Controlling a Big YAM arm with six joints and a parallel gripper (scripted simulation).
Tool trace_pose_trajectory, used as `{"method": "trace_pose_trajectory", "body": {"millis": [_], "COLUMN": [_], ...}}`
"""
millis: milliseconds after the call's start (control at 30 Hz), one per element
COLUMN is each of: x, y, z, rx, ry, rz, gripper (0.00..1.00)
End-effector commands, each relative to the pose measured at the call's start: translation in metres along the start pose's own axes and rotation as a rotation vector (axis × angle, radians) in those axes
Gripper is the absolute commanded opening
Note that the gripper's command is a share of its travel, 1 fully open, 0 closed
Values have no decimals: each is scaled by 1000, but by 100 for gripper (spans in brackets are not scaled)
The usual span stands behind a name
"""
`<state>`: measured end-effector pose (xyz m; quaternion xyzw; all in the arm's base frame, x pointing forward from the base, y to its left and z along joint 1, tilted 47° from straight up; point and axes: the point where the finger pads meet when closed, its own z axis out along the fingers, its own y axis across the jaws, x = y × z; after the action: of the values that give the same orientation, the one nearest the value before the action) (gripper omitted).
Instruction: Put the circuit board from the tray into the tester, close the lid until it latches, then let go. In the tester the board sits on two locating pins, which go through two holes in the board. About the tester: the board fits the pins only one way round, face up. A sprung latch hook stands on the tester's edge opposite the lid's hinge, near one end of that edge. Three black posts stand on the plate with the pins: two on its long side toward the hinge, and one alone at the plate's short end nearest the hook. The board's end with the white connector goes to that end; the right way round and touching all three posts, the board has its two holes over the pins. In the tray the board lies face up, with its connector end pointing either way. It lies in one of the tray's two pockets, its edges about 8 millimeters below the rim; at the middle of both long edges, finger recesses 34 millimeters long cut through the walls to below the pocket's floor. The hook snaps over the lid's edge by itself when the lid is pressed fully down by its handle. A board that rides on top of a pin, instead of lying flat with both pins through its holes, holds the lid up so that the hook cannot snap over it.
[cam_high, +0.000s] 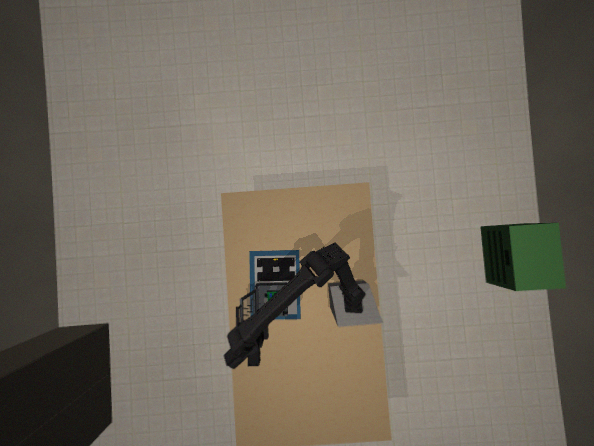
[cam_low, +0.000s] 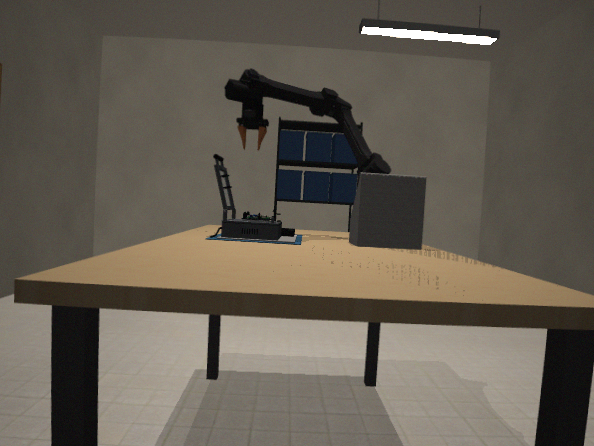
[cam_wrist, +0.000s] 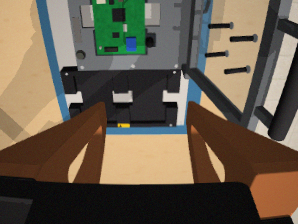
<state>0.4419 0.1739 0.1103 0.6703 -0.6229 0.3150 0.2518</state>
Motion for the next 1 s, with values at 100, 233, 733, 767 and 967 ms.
{"method": "trace_pose_trajectory", "body": {"millis": [100, 233, 733, 767, 967], "x": [10, 9, 11, 11, 3], "y": [-46, -63, -117, -118, -120], "z": [-10, -11, -12, -16, -23], "rx": [13, 15, 17, 24, 38], "ry": [-21, -21, -22, -24, -26], "rz": [20, 17, 18, 18, 5], "gripper": [48, 48, 48, 48, 48]}}
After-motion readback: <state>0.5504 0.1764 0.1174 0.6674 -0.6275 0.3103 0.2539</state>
